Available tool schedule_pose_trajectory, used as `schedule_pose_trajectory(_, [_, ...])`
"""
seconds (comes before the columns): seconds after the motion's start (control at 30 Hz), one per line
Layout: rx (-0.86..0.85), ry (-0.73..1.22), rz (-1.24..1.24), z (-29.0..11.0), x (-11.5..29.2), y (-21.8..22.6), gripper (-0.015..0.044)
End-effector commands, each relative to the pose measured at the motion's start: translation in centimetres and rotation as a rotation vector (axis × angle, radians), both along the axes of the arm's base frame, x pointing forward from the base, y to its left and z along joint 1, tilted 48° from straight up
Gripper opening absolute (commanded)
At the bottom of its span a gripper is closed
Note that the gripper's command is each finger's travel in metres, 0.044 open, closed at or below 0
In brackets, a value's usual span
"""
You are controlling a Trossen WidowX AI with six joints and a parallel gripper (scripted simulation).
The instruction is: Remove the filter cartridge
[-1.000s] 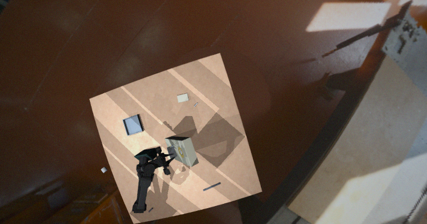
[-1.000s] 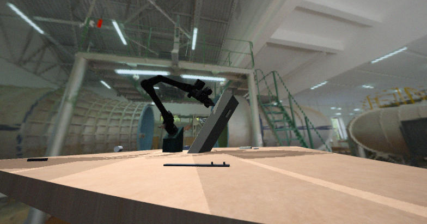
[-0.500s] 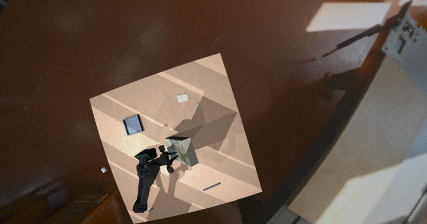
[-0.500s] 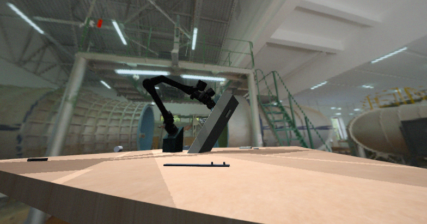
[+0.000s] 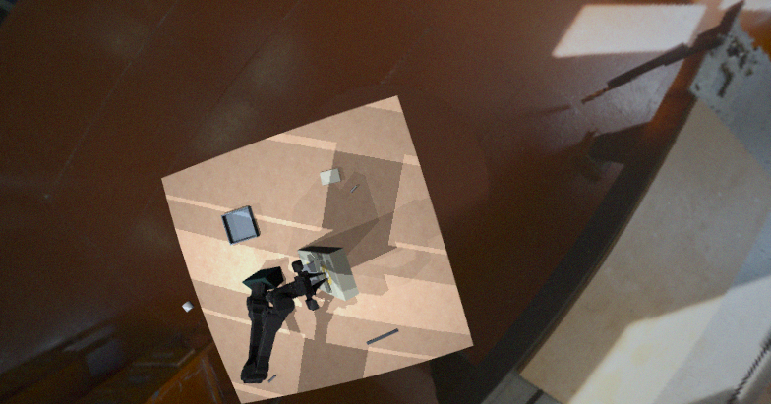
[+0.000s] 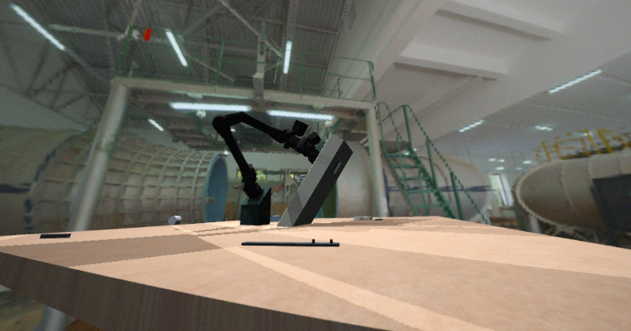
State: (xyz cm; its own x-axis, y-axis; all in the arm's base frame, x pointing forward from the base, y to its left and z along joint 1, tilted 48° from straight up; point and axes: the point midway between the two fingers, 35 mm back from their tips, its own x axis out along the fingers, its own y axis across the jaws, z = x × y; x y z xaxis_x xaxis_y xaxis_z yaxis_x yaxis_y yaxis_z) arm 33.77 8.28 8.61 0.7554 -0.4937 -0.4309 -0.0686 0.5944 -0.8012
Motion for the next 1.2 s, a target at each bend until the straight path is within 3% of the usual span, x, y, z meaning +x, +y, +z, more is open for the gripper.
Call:
schedule_pose_trajectory(0.0, [-0.004,0.009,0.004,-0.40,-0.02,-0.01,0.0099])
schedule_pose_trajectory(1.17, [-0.004,0.009,0.004,-0.39,0.30,-0.13,0.0099])
